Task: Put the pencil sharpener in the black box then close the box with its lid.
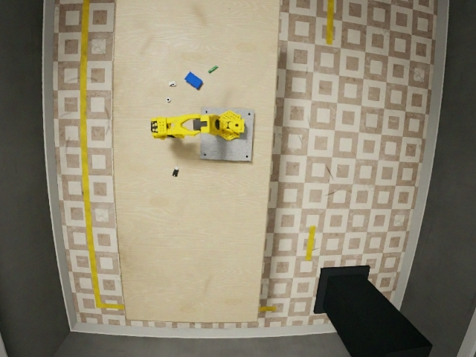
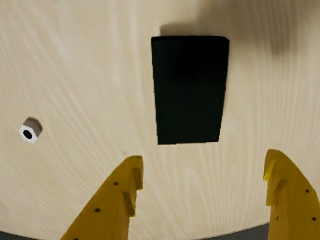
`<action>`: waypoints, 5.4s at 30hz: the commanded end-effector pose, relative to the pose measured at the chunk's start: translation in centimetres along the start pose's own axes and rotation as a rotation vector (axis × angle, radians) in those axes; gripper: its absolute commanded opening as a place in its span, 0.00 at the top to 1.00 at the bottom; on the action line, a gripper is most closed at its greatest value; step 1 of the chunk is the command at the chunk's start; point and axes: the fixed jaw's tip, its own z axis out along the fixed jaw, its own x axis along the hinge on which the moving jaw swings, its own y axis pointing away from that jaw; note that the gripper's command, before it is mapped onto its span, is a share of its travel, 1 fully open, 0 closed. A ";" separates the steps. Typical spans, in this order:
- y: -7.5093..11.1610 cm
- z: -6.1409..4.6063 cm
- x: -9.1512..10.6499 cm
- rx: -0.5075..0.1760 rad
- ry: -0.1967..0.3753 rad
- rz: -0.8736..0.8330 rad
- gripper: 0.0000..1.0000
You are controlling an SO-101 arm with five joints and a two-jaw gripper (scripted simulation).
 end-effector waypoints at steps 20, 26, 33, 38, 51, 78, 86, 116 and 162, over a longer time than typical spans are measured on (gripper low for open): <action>-0.2 -0.3 0.1 0.004 0.009 -0.009 0.72; -0.2 -0.3 0.0 0.004 0.009 -0.009 0.72; -0.2 -0.2 0.0 0.004 0.009 -0.009 0.72; -0.2 -0.2 0.0 0.004 0.009 -0.009 0.72; -0.2 0.0 -0.1 0.004 0.009 -0.009 0.72; -0.2 2.7 0.1 0.004 0.009 -0.009 0.72; -0.2 4.0 0.0 0.004 0.009 -0.009 0.72; 0.0 5.7 -0.5 0.004 0.009 -0.009 0.72; 0.0 5.8 -0.6 0.004 0.009 -0.009 0.79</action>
